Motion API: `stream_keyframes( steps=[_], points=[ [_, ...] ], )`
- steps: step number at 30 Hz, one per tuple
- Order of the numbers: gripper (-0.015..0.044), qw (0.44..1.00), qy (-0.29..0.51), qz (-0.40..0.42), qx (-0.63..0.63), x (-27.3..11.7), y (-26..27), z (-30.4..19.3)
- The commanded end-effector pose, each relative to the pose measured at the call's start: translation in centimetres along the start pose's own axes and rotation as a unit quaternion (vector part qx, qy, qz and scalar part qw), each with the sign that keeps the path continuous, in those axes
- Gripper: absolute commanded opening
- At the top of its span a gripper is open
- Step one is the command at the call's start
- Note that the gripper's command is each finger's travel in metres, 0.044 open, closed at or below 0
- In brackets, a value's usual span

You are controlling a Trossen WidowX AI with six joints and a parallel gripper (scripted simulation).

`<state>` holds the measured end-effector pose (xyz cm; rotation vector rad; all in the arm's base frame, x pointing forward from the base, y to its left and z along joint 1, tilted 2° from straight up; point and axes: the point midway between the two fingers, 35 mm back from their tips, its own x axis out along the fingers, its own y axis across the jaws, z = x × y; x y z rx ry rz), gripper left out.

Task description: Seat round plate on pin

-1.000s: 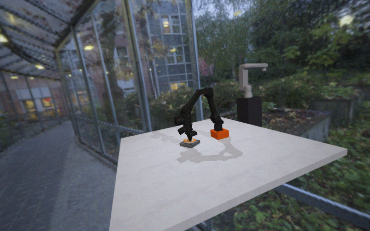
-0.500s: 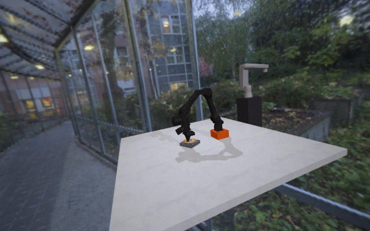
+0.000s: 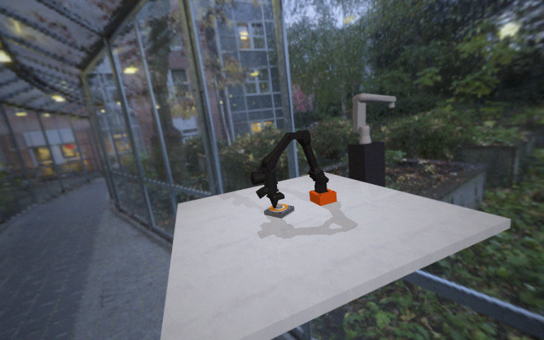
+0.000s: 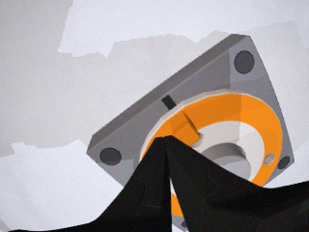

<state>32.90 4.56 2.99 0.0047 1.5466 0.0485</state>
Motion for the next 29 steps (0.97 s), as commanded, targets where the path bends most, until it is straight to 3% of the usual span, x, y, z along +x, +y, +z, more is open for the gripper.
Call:
stream_keyframes(
  steps=[1,8,29],
  points=[
    [0.0,1.0,-0.003,-0.002,-0.002,-1.4,-0.1,0.3],
    [0.0,1.0,-0.003,-0.002,-0.002,-4.8,0.0,-0.2],
    [0.0,1.0,-0.003,0.0,0.001,-4.0,0.0,-0.1]
  ],
)
